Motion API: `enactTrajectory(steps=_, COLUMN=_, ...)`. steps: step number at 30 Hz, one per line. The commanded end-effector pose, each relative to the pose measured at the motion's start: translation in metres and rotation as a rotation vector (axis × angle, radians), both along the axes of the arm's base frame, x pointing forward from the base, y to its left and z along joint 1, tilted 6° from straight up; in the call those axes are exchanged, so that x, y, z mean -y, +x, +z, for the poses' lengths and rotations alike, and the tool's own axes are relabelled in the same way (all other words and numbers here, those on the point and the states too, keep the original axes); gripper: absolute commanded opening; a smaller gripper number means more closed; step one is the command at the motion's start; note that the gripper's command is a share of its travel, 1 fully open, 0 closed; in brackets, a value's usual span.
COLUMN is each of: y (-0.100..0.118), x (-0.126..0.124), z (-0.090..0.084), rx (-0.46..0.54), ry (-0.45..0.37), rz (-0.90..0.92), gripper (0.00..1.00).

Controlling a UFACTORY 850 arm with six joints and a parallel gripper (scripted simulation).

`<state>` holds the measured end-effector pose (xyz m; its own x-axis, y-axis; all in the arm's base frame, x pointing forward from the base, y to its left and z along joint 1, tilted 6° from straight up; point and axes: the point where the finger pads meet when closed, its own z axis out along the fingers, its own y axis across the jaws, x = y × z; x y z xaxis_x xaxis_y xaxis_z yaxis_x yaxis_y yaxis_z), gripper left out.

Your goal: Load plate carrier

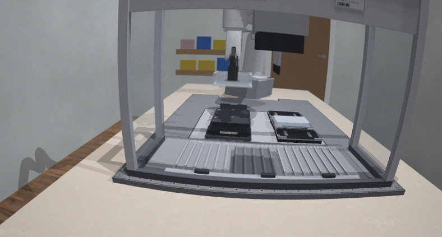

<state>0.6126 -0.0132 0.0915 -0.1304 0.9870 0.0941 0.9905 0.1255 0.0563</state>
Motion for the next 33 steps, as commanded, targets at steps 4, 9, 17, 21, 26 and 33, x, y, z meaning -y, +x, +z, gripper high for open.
enactTrajectory(steps=4, y=0.001, x=-0.001, z=-0.009, rx=0.001, ry=0.000, rz=0.000, gripper=0.00)
enactTrajectory(steps=9, y=0.001, x=-0.002, z=-0.017, rx=0.001, ry=0.000, rz=0.000, gripper=0.00)
enactTrajectory(steps=17, y=0.002, x=-0.003, z=-0.027, rx=0.001, ry=0.000, rz=0.000, gripper=0.00)
enactTrajectory(steps=21, y=0.002, x=-0.003, z=-0.034, rx=0.001, ry=0.000, rz=0.000, gripper=0.00)
enactTrajectory(steps=26, y=0.002, x=-0.004, z=-0.042, rx=0.001, ry=0.000, rz=0.000, gripper=0.00)
enactTrajectory(steps=33, y=0.003, x=-0.005, z=-0.050, rx=0.001, ry=0.000, rz=0.000, gripper=0.00)
